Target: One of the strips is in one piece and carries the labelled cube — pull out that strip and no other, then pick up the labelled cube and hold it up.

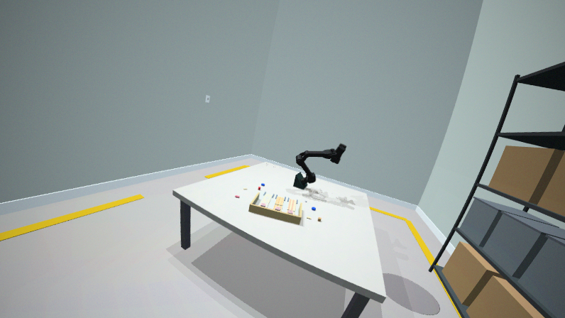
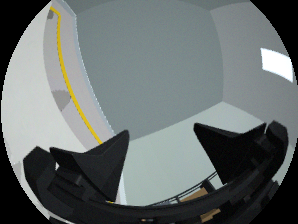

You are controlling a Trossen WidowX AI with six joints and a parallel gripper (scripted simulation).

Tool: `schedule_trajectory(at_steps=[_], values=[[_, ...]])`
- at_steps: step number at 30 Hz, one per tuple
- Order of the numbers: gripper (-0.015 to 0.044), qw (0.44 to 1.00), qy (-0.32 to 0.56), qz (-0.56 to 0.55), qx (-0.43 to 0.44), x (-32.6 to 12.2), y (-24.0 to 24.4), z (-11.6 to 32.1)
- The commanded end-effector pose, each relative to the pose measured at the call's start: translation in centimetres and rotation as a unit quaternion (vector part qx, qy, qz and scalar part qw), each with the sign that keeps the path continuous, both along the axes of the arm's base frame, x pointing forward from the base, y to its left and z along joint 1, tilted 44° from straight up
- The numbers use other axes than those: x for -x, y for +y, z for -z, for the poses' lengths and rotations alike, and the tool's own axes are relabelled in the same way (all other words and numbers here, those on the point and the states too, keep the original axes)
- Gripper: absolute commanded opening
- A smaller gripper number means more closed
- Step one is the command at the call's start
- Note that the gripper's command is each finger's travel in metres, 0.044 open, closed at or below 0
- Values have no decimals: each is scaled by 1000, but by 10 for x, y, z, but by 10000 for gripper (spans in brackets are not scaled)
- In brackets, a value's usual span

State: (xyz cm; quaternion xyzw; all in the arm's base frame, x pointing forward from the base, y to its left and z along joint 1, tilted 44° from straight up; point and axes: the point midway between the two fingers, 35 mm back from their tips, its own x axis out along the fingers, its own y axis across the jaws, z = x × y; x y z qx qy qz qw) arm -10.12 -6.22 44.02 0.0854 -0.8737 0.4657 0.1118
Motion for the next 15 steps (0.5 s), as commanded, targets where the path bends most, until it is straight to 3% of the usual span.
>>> schedule_trajectory(at_steps=[1, 9, 15], values=[[400, 1000, 0, 3, 5, 0, 1, 0], [400, 971, -12, 147, 188, 30, 90, 6], [400, 907, 19, 261, 329, 19, 176, 22]])
